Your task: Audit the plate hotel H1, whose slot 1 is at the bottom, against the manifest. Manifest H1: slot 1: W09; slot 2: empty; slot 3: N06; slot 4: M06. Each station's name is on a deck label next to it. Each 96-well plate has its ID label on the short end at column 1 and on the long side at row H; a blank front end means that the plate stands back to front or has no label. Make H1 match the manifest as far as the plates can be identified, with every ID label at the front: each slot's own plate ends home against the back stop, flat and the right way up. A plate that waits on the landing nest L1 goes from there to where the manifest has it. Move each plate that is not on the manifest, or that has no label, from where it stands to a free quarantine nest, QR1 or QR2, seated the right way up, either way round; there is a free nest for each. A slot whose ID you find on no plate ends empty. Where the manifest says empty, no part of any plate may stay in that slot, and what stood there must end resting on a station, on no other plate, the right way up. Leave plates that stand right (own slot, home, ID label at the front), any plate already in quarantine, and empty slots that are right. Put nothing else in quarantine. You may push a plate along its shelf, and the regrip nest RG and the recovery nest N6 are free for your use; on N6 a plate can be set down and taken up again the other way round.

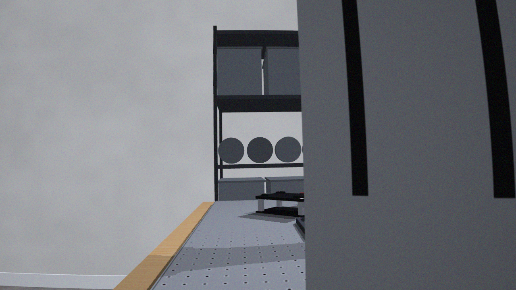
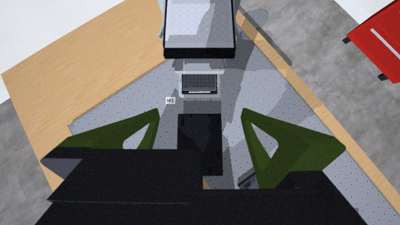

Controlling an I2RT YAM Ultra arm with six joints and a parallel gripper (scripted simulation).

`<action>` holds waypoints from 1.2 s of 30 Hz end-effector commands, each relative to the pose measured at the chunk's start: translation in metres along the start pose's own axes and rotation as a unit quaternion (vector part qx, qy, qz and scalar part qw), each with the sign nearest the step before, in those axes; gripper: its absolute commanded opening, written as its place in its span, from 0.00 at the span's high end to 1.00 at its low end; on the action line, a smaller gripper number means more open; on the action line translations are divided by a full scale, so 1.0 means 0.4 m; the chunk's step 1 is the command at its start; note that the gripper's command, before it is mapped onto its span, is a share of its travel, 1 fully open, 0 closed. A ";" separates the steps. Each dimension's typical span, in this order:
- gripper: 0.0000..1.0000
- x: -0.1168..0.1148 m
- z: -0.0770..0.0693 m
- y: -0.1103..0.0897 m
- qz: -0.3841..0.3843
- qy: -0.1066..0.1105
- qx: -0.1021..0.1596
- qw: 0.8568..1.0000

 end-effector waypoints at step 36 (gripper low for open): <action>0.00 0.027 0.046 -0.109 -0.004 0.004 0.002 1.000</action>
Point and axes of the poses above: the point where the finger pads meet when closed, its own z axis out along the fingers, its own x axis across the jaws, y = z × x, the point moved 5 cm from there along -z, back along the fingers, and after that the axes turned 11 degrees about -z, right-handed, at the moved point
